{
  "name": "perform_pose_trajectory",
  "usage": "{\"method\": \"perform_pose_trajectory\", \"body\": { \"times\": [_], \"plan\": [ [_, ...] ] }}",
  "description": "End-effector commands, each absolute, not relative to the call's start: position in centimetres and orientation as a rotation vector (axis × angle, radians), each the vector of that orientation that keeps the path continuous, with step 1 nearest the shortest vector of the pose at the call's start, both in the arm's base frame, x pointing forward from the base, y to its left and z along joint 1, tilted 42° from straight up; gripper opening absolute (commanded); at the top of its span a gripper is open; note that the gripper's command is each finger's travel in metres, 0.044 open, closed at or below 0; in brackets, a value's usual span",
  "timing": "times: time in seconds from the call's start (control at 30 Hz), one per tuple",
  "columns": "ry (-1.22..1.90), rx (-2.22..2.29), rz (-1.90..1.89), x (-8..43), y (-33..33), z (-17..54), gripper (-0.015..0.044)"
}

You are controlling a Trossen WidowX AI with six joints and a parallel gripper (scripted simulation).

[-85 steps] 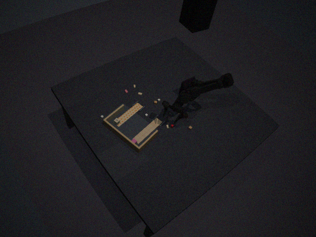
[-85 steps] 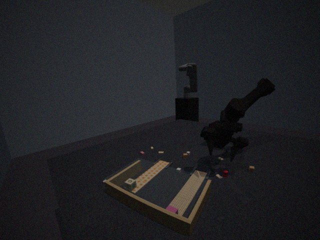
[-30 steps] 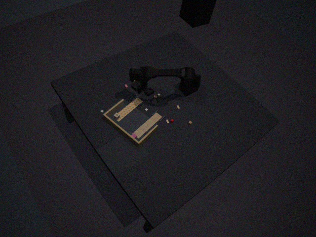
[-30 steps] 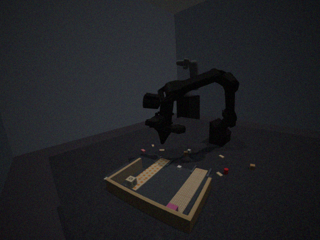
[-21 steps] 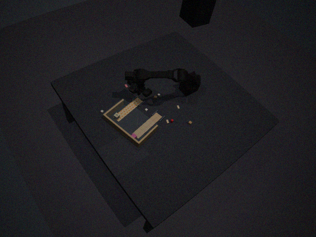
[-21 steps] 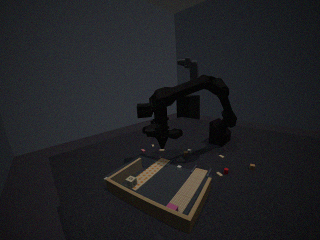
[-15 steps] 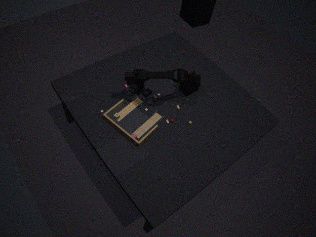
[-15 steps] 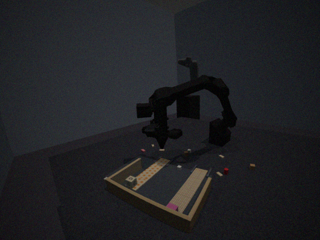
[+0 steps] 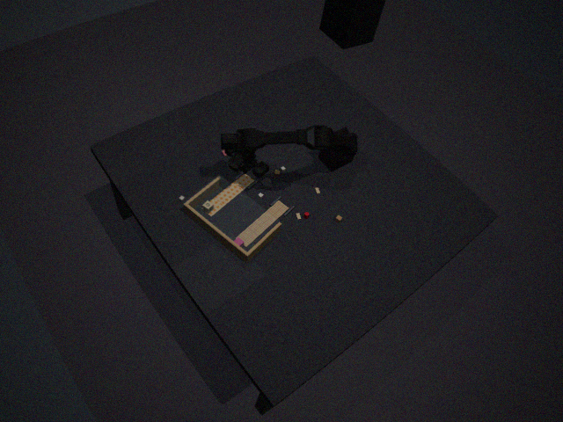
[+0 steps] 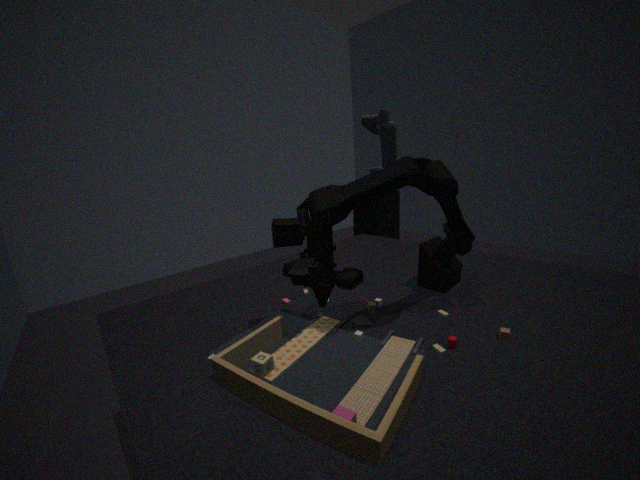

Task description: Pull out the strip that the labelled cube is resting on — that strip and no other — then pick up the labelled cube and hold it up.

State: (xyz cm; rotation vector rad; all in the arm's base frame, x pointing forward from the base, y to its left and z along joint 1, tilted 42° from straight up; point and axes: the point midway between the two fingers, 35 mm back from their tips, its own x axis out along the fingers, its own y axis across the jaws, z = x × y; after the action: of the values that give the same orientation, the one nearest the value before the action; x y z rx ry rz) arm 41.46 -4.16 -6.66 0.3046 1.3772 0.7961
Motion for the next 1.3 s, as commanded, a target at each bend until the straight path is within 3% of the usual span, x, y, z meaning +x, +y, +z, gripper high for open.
{"method": "perform_pose_trajectory", "body": {
  "times": [0.0, 1.27],
  "plan": [
    [1.383, 0.317, 0.798, 41.3, -3.4, -7.3, 0.0000],
    [1.382, 0.319, 0.801, 41.2, -0.9, -9.7, 0.0000]
  ]
}}
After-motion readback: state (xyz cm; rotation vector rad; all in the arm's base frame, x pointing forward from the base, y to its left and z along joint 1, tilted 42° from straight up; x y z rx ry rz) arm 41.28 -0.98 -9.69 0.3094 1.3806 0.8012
